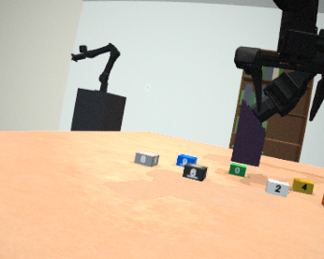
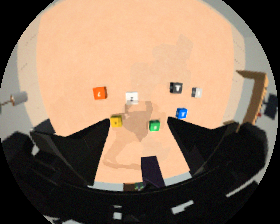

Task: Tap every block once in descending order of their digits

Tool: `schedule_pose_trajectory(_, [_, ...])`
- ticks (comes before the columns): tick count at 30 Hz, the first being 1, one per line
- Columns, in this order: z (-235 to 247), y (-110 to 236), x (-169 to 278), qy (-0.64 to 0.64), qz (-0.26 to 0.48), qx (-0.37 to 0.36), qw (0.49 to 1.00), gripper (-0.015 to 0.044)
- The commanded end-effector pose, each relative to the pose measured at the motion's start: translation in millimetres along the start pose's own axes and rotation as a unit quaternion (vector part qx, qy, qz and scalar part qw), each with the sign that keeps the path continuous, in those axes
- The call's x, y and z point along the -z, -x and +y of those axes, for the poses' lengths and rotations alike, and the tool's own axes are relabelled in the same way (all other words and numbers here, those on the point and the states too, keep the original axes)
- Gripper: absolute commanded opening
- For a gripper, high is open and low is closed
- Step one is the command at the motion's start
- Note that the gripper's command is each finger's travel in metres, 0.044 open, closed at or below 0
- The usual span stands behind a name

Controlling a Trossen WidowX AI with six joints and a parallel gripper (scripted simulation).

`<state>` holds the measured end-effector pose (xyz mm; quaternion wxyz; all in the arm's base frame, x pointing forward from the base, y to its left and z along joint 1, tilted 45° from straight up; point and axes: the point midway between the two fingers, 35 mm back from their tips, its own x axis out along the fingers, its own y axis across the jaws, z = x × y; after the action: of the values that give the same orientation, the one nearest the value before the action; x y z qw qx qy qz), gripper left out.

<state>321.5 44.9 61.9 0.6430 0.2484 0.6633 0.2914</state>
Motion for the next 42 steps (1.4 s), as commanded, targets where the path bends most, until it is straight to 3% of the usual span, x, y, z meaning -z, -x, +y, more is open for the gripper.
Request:
schedule_pose_trajectory(1, [2, 1, 0, 0.013, -0.004, 0.001, 1.000, 0.0400])
schedule_pose_trajectory(19, [0, 1, -2, 0.013, -0.004, 0.001, 1.000, 0.0400])
schedule_pose_trajectory(29, [-123, 3, -38, 0.014, -0.005, 0.004, 1.000, 0.0400])
schedule_pose_trajectory(42, [-125, 3, -38, 0.014, -0.005, 0.004, 1.000, 0.0400])
